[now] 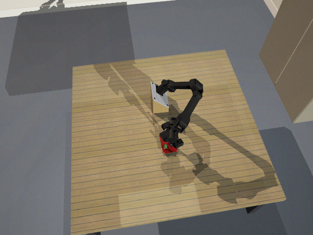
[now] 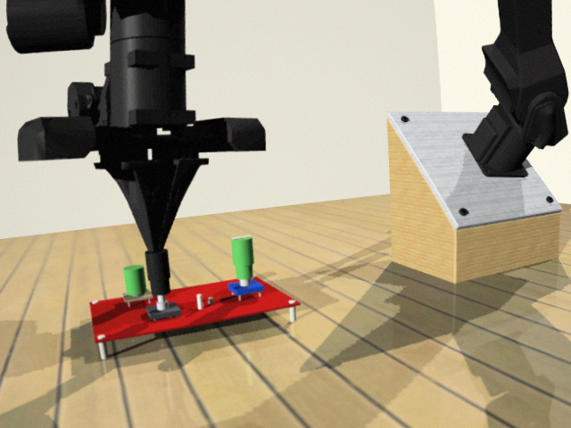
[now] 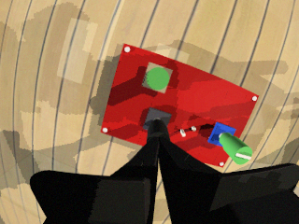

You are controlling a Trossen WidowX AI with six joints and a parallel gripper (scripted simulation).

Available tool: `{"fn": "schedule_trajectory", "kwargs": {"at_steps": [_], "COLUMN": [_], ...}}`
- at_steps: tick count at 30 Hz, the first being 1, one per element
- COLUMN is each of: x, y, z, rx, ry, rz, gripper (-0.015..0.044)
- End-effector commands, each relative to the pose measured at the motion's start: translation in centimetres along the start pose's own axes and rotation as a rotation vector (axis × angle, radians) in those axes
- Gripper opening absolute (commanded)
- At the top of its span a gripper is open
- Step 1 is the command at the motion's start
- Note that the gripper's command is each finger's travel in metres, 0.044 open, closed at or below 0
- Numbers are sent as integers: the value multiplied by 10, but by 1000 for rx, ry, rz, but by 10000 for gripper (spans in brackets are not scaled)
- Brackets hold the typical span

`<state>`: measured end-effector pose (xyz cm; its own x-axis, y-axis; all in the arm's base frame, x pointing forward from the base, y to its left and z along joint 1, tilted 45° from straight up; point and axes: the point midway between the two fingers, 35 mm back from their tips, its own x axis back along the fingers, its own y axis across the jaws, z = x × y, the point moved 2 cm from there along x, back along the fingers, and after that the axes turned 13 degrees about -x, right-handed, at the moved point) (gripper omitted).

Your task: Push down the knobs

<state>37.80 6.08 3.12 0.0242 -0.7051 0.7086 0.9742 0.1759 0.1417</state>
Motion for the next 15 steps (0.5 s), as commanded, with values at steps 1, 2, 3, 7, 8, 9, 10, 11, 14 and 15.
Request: {"fn": "schedule_trajectory", "kwargs": {"at_steps": [1, 2, 3, 7, 8, 9, 10, 11, 14, 15], "x": [-24, -24, -24, -25, -26, -26, -26, -26, -26, -26], "y": [2, 2, 2, 2, 2, 2, 2, 2, 2, 2], "z": [3, 3, 3, 3, 3, 3, 3, 3, 3, 3], "rx": [28, 28, 28, 28, 28, 28, 28, 28, 28, 28], "ry": [14, 14, 14, 14, 14, 14, 14, 14, 14, 14], "rz": [30, 30, 30, 30, 30, 30, 30, 30, 30, 30], "gripper": [0, 0, 0, 0, 0, 0, 0, 0, 0, 0]}}
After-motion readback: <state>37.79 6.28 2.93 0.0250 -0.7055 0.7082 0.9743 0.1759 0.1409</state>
